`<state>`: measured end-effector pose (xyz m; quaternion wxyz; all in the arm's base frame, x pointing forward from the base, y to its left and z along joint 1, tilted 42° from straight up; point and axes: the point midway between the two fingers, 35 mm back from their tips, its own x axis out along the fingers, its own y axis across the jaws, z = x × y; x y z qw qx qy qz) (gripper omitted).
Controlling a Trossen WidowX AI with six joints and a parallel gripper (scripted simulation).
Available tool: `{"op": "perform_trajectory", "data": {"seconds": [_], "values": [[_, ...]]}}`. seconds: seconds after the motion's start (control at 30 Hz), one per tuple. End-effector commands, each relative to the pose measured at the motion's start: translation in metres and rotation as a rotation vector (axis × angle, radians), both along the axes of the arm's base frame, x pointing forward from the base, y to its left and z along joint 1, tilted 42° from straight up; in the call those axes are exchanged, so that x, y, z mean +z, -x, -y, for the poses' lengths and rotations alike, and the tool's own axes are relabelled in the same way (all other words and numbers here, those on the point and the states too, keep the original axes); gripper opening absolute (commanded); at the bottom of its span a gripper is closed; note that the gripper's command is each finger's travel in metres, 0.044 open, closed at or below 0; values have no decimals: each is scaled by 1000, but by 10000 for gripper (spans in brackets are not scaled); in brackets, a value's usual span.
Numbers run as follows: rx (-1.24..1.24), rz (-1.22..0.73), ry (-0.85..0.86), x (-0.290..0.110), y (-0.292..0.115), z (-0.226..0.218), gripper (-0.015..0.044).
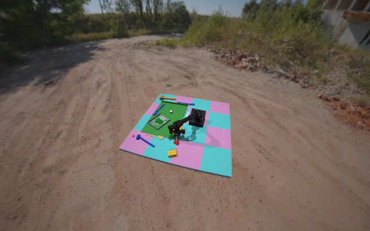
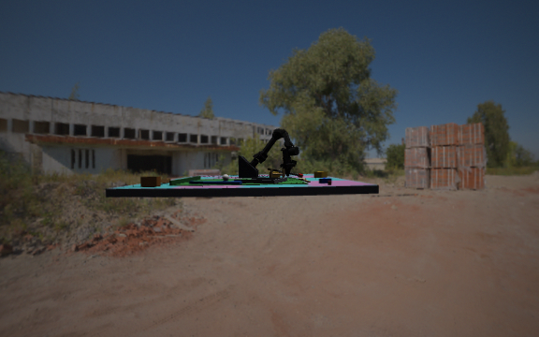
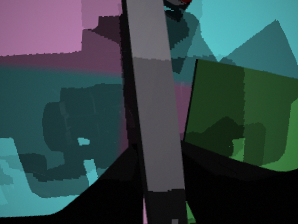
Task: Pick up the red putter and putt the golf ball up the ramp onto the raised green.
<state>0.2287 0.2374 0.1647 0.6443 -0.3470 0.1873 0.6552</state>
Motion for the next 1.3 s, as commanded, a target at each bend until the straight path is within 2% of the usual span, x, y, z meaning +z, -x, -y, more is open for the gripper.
{"op": "perform_trajectory", "data": {"seconds": [0.0,0.23,0.73,0.97,1.27], "values": [[0,0,0,0,0,0,26],[1,0,3,7,-1,7,0],[1,-4,6,72,8,67,0],[-43,-58,14,61,0,67,0],[-287,-320,-3,45,-36,86,0]]}}
